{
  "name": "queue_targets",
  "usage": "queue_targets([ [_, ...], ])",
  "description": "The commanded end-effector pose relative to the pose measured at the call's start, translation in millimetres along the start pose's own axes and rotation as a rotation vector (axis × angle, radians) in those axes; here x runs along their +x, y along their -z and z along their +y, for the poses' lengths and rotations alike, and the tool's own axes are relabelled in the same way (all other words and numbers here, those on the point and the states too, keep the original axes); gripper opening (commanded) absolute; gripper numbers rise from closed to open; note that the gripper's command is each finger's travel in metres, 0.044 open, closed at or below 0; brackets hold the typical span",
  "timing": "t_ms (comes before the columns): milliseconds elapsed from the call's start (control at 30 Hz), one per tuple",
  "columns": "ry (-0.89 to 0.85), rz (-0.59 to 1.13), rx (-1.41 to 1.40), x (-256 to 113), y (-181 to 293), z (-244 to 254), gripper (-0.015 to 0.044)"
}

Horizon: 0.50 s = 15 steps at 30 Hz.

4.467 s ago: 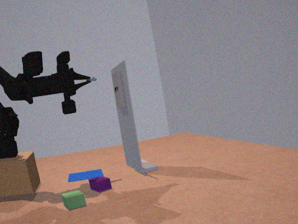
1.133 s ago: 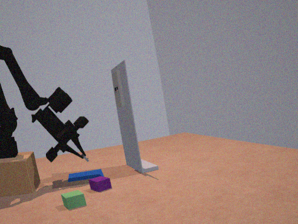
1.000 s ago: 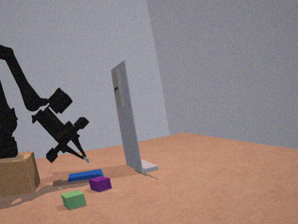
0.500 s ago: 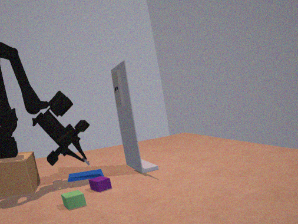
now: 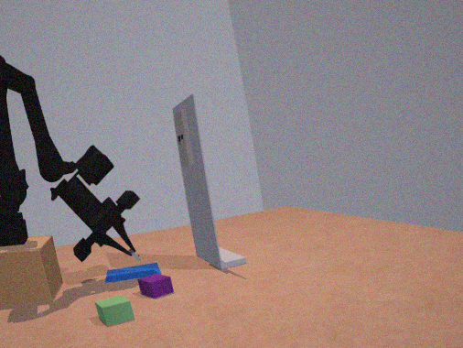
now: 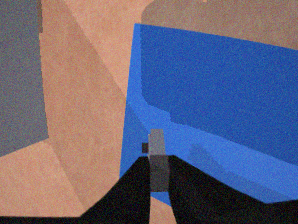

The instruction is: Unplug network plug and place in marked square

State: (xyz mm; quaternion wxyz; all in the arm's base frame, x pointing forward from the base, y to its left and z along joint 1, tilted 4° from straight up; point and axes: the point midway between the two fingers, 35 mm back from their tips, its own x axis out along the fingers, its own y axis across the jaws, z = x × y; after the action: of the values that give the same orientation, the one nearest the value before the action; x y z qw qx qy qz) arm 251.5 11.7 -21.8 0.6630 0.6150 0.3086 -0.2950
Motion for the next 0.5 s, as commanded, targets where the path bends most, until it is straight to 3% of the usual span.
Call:
queue_targets([
  [0, 0.005, 0.003, -0.004, 2.0, 0.5, -3.5, 0.0],
  [467, 0.006, 0.003, -0.004, 7.6, 0.4, -9.5, 0.0],
])
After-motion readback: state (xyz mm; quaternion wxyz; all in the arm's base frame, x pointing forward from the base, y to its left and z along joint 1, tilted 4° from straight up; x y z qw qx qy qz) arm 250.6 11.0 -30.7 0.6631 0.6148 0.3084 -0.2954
